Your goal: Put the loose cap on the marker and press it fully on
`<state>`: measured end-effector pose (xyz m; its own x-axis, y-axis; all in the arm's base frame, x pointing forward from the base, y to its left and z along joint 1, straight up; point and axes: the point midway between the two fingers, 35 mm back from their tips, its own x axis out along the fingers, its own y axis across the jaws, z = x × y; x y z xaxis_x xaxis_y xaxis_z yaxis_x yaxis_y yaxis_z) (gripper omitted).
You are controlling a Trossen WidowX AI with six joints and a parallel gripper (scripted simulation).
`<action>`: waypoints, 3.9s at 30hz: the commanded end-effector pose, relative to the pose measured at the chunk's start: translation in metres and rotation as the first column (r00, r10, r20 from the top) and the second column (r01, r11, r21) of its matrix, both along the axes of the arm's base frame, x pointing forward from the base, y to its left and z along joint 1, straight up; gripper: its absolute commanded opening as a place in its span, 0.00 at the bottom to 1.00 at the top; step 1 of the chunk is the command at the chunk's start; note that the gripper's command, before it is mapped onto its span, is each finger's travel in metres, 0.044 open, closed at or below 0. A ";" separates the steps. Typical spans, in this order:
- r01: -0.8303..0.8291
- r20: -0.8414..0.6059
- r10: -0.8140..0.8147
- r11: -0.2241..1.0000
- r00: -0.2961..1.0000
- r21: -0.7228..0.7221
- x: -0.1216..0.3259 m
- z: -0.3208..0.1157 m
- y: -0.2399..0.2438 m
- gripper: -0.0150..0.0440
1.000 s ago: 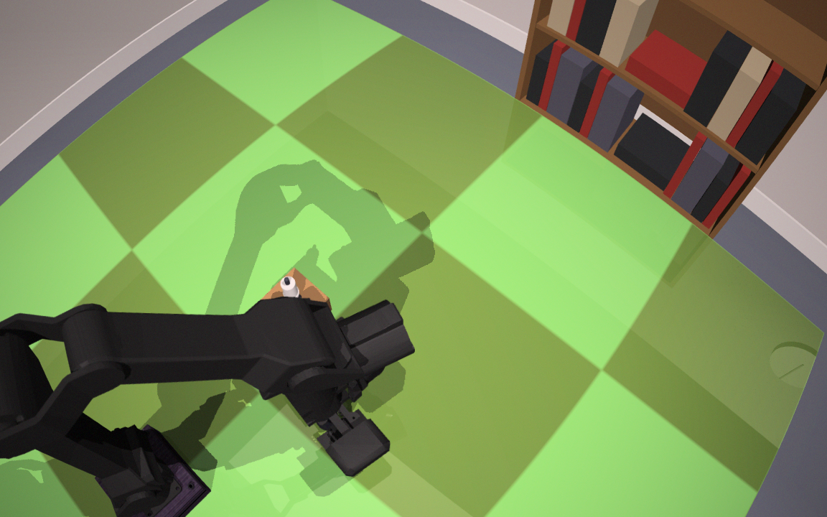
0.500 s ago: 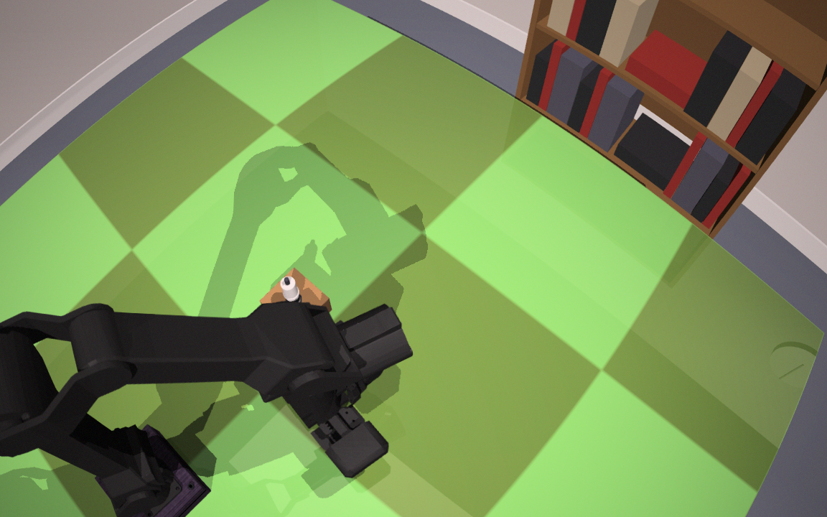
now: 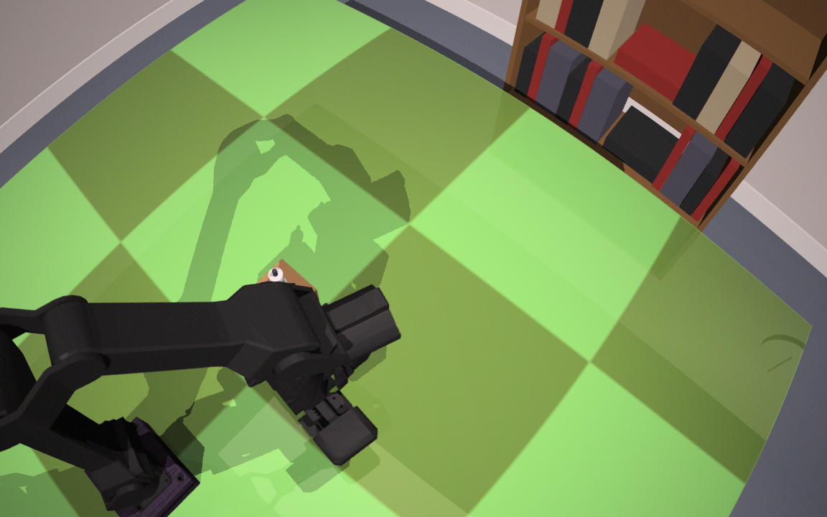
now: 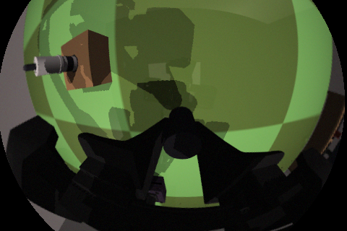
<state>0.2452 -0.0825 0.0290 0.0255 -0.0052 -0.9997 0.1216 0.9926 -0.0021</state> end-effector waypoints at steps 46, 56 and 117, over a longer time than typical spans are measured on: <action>0.016 0.004 -0.016 1.000 1.000 0.006 0.060 0.083 0.087 0.25; 0.017 0.004 -0.017 1.000 1.000 0.009 0.071 0.096 0.121 0.25; 0.012 0.004 -0.012 1.000 1.000 0.012 0.076 0.044 0.138 0.48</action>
<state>0.3213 0.0558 0.0731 0.0290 0.0065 -0.9996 0.1335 0.9910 0.0103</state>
